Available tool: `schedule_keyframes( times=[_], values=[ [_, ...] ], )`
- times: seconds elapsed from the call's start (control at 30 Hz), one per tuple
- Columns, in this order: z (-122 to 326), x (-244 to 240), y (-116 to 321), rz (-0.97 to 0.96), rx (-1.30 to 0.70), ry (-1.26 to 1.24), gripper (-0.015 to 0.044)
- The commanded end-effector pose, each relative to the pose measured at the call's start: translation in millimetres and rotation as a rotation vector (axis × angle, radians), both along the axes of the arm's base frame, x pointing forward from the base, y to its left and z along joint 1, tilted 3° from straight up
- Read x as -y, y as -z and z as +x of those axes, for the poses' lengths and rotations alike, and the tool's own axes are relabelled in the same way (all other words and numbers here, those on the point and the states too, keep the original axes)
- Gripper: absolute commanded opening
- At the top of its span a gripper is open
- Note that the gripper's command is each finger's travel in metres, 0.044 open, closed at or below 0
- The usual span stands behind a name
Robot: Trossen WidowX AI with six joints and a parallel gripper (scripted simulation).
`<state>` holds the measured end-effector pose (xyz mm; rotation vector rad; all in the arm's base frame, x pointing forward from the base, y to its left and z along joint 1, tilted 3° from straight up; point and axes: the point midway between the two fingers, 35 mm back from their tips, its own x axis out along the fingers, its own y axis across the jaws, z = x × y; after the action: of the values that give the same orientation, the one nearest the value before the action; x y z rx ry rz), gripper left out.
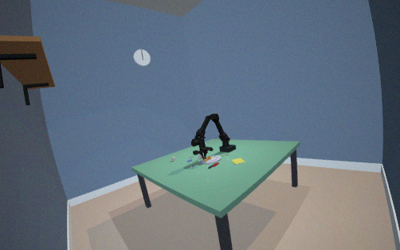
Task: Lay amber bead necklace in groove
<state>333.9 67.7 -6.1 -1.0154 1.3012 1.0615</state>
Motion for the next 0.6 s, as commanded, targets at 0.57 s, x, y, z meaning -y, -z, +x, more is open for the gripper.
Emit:
schedule_keyframes(
  times=[0.57],
  values=[
    [-1.0,0.6,-6.0,-0.001,-0.005,-0.005,0.0]
  ],
)
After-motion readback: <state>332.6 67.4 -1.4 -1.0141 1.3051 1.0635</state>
